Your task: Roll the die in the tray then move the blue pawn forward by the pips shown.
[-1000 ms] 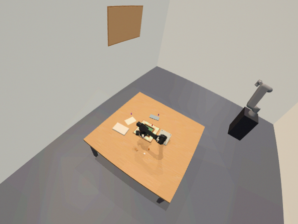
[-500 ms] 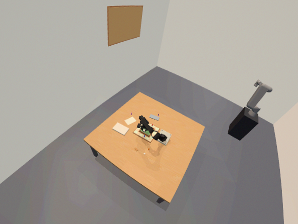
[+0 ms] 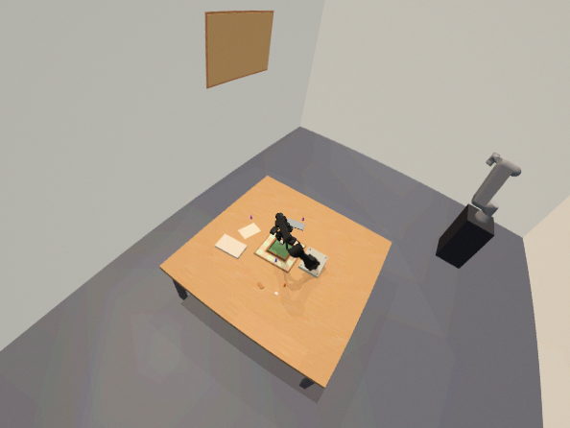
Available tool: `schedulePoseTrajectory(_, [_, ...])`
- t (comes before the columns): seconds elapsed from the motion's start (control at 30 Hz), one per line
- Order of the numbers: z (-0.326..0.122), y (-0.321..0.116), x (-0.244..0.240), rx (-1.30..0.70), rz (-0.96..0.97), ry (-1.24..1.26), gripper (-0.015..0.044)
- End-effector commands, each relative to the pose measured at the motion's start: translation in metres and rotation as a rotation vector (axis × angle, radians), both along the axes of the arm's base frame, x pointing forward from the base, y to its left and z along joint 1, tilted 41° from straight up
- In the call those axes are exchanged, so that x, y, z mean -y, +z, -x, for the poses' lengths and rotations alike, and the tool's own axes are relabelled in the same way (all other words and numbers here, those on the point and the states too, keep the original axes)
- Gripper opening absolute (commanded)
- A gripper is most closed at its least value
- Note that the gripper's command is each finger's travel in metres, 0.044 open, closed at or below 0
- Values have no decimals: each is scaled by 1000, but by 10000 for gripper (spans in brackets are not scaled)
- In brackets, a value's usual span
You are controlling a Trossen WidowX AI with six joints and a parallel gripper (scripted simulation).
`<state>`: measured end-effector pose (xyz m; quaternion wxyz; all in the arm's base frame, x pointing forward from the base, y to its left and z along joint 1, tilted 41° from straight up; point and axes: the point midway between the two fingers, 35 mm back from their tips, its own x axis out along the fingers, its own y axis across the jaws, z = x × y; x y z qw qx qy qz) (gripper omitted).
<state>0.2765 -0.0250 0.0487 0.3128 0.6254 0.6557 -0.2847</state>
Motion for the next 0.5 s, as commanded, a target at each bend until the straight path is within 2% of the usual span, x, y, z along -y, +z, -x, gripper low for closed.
schedulePoseTrajectory(0.0, [2,-6,3,-21,-2,-16,0])
schedulePoseTrajectory(0.1, [4,-8,1,-36,43,-2,0])
schedulePoseTrajectory(0.47, [12,-18,-3,-86,403,51,0])
